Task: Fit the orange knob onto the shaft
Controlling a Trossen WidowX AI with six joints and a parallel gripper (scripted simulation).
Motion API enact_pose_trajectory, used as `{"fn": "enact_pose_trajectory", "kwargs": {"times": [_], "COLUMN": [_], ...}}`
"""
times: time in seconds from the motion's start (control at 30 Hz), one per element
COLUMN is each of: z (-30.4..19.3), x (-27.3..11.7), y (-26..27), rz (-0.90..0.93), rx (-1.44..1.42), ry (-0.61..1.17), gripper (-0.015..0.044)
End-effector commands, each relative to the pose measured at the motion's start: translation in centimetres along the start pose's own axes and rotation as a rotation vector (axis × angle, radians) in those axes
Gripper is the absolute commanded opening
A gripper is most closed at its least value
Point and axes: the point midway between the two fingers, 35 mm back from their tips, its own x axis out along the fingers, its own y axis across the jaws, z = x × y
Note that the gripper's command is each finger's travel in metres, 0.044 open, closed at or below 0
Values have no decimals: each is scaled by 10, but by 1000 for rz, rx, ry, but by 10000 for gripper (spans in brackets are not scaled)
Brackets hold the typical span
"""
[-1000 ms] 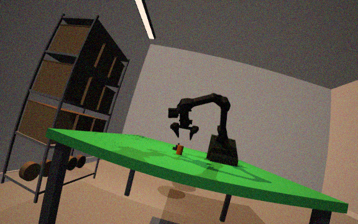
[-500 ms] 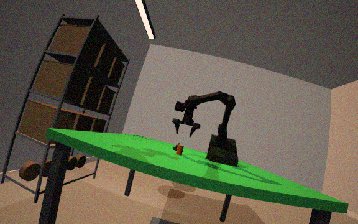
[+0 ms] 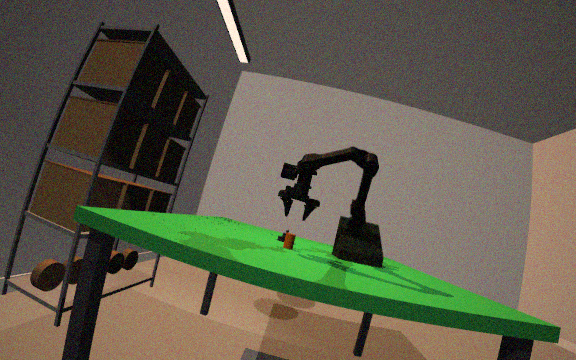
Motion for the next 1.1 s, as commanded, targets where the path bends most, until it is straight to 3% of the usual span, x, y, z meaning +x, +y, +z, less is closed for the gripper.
{"fn": "enact_pose_trajectory", "kwargs": {"times": [0.0,0.13,0.53,0.67,1.07], "z": [-1,-1,-1,-1,-1], "x": [0,0,0,32,53], "y": [0,0,0,0,0], "rz": [5,6,6,7,7], "rx": [-677,-919,-919,-919,-919], "ry": [4,3,3,4,4], "gripper": [440,440,440,440,440]}}
